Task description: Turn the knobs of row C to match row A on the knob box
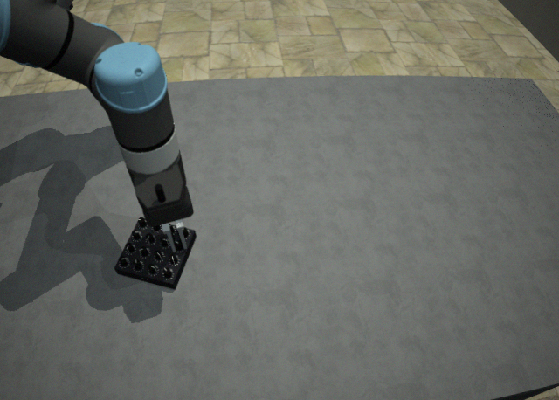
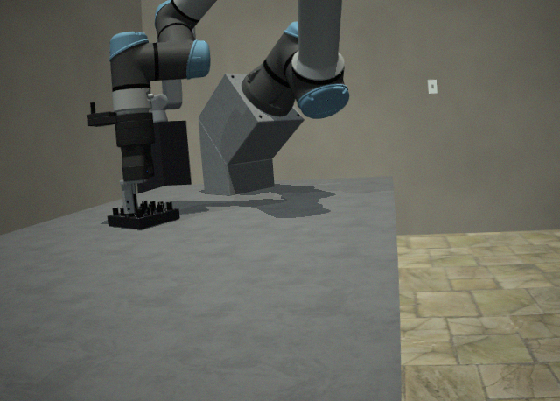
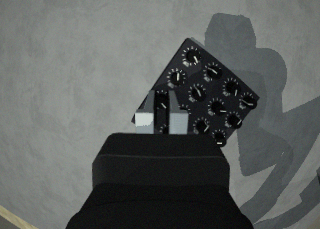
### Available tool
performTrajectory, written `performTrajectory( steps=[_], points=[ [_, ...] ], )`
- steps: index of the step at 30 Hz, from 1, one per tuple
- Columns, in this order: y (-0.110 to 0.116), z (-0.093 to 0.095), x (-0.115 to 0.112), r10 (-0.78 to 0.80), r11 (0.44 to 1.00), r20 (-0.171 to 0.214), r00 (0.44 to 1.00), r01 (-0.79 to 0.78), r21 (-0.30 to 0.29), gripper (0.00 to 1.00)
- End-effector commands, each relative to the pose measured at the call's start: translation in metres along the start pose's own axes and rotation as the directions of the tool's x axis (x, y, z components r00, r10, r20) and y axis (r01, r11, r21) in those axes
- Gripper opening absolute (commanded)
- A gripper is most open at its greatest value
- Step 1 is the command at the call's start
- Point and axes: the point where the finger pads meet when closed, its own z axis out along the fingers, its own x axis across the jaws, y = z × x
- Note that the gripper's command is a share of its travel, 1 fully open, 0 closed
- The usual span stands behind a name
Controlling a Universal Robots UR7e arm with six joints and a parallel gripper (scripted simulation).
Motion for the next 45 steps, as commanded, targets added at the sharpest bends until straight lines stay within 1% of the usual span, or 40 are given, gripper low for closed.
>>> performTrajectory(
  steps=[1, 16, 38, 39, 45],
  points=[
    [0.0003, 0.0001, -0.0012, 0.113, 0.994, -0.001, 0.994, -0.113, 0.007, 0.30],
    [0.0007, 0.0008, -0.0003, 0.226, 0.974, -0.001, 0.974, -0.226, 0.006, 0.30],
    [0.0009, 0.0008, 0.0003, 0.238, 0.971, -0.002, 0.971, -0.238, 0.005, 0.30],
    [0.0009, 0.0008, 0.0003, 0.238, 0.971, -0.002, 0.971, -0.238, 0.005, 0.46],
    [0.0006, 0.0006, 0.0003, 0.239, 0.971, -0.001, 0.971, -0.239, 0.005, 0.46]
  ],
)
